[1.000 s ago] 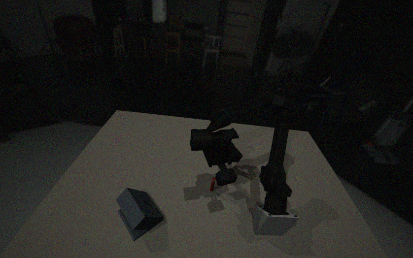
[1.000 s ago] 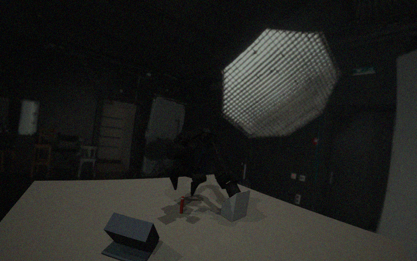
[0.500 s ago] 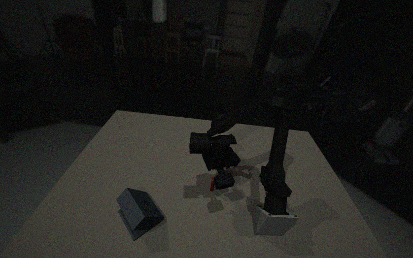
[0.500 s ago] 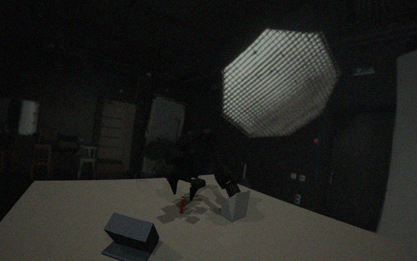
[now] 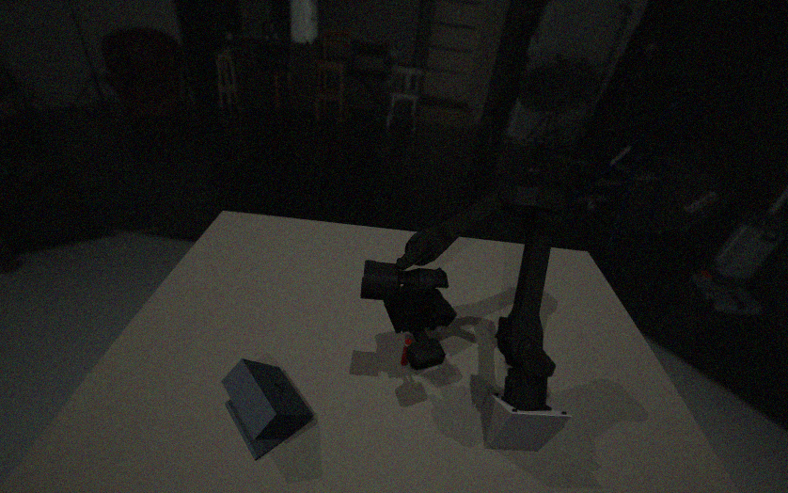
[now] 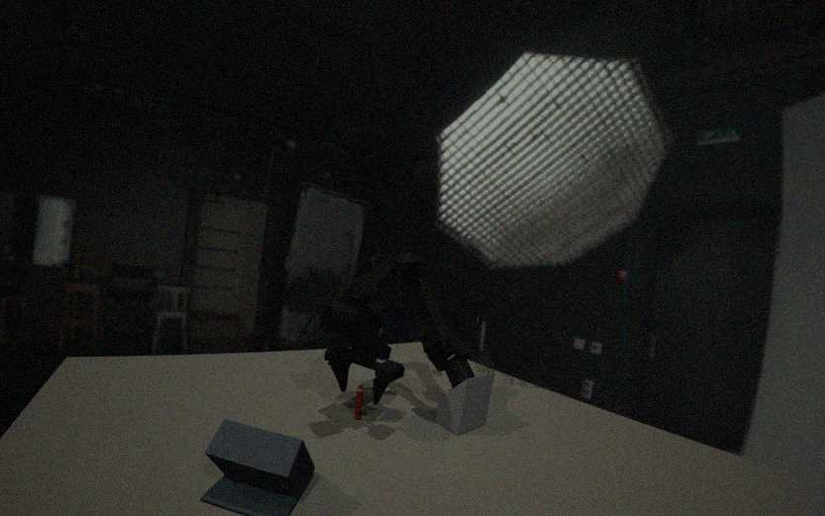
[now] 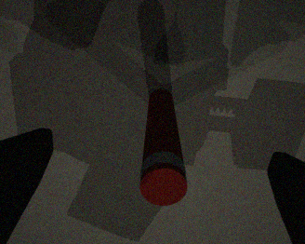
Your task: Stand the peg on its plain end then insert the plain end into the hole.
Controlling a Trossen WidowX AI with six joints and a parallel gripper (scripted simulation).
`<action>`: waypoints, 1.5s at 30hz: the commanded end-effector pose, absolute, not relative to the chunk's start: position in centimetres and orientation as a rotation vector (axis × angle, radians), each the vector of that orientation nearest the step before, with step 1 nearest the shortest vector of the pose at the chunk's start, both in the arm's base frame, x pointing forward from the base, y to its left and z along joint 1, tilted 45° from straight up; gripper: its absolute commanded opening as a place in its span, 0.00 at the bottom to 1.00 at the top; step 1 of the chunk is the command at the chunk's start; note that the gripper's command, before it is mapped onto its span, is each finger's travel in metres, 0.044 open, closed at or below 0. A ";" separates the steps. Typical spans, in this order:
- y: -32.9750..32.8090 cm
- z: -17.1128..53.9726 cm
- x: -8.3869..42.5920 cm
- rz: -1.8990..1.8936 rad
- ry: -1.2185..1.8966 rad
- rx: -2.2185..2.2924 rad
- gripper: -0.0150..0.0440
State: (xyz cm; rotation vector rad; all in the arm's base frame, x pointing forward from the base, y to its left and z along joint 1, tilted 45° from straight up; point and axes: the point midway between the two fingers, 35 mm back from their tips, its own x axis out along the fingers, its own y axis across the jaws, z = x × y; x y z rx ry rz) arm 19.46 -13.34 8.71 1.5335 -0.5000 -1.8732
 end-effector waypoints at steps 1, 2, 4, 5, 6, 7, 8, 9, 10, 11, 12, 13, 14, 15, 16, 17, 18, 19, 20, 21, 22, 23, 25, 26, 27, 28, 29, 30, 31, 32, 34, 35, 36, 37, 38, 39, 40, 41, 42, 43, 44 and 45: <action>-13.8 8.3 19.3 -1.873 -0.502 1.526 1.00; -13.9 8.2 19.2 -1.873 -0.502 1.525 1.00; -14.2 8.0 19.2 -1.872 -0.503 1.524 1.00; -14.3 7.9 19.1 -1.872 -0.504 1.524 1.00; -14.4 7.8 19.1 -1.872 -0.504 1.523 1.00; -14.5 7.7 19.1 -1.872 -0.505 1.523 1.00; -14.5 7.7 19.0 -1.872 -0.505 1.523 1.00; -14.6 7.7 19.0 -1.872 -0.505 1.523 1.00; -14.3 7.8 19.1 -1.873 -0.504 1.530 0.96; -14.3 7.8 19.1 -1.873 -0.504 1.530 0.91; -14.3 7.8 19.1 -1.873 -0.504 1.530 0.87; -14.3 7.8 19.1 -1.873 -0.504 1.530 0.82; -14.3 7.8 19.1 -1.873 -0.504 1.530 0.78; -14.3 7.8 19.1 -1.873 -0.504 1.530 0.73; -14.3 7.8 19.1 -1.873 -0.504 1.530 0.69; -14.3 7.8 19.1 -1.873 -0.504 1.530 0.64; -14.3 7.8 19.1 -1.873 -0.504 1.530 0.60; -14.3 7.8 19.1 -1.873 -0.504 1.530 0.56; -14.3 7.8 19.1 -1.873 -0.504 1.530 0.51; -14.3 7.8 19.1 -1.873 -0.504 1.530 0.47; -14.3 7.8 19.1 -1.873 -0.504 1.530 0.42; -14.3 7.8 19.1 -1.873 -0.504 1.530 0.38; -14.3 7.8 19.1 -1.873 -0.504 1.530 0.32; -14.3 7.8 19.1 -1.873 -0.504 1.530 0.31; -14.3 7.8 19.1 -1.873 -0.504 1.530 0.30; -14.3 7.8 19.1 -1.873 -0.504 1.530 0.29; -14.3 7.8 19.1 -1.873 -0.504 1.530 0.28; -14.3 7.8 19.1 -1.873 -0.504 1.530 0.26; -14.3 7.8 19.1 -1.873 -0.504 1.530 0.25; -14.3 7.9 19.2 -1.873 -0.504 1.530 0.25; -14.1 8.0 19.2 -1.873 -0.503 1.531 0.25; -13.9 8.2 19.3 -1.873 -0.502 1.531 0.25; -13.7 8.3 19.4 -1.874 -0.501 1.532 0.25; -13.5 8.6 19.5 -1.874 -0.500 1.533 0.25; -13.2 8.8 19.5 -1.875 -0.499 1.534 0.25; -12.9 9.0 19.6 -1.875 -0.498 1.534 0.25; -12.7 9.3 19.7 -1.875 -0.497 1.534 0.25; -12.4 9.5 19.8 -1.876 -0.496 1.535 0.25; -12.1 9.7 19.8 -1.876 -0.495 1.535 0.25; -11.9 10.0 19.9 -1.876 -0.495 1.535 0.25; -11.6 10.2 20.0 -1.877 -0.495 1.535 0.25; -11.4 10.5 20.0 -1.877 -0.495 1.534 0.25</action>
